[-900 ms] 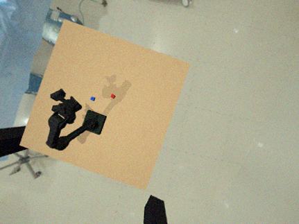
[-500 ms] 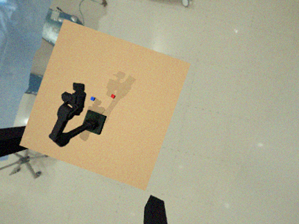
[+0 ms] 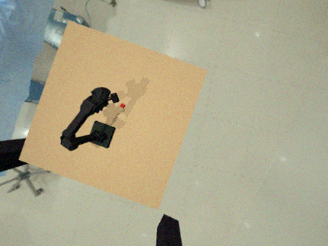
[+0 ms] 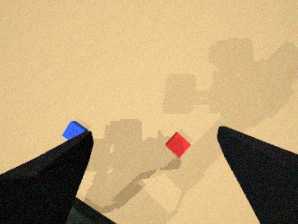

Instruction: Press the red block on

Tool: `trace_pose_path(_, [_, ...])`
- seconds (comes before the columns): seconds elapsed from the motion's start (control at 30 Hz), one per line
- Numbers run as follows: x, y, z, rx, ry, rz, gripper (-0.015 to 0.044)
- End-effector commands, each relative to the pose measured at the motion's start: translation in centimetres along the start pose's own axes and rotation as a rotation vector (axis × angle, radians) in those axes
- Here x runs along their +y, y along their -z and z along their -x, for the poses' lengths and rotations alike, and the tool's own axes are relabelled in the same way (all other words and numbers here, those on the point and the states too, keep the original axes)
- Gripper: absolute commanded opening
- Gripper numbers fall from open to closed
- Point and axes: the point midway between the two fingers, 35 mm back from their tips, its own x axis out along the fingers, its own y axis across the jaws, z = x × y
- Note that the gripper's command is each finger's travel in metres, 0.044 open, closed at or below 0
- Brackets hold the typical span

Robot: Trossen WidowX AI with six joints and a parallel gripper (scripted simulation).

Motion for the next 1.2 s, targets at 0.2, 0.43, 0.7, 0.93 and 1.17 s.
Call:
trace_pose_path(0.2, [-4.3,6.4,-8.3,0.380,0.194,-0.757,0.0440])
trace_pose_path(0.43, [-4.3,6.4,-8.3,0.380,0.194,-0.757,0.0440])
trace_pose_path(0.7, [-4.6,8.1,-11.3,0.380,0.194,-0.757,0.0440])
trace_pose_path(0.93, [-4.7,8.8,-12.6,0.380,0.194,-0.758,0.0440])
trace_pose_path(1.17, [-4.7,8.9,-12.9,0.380,0.194,-0.758,0.0440])
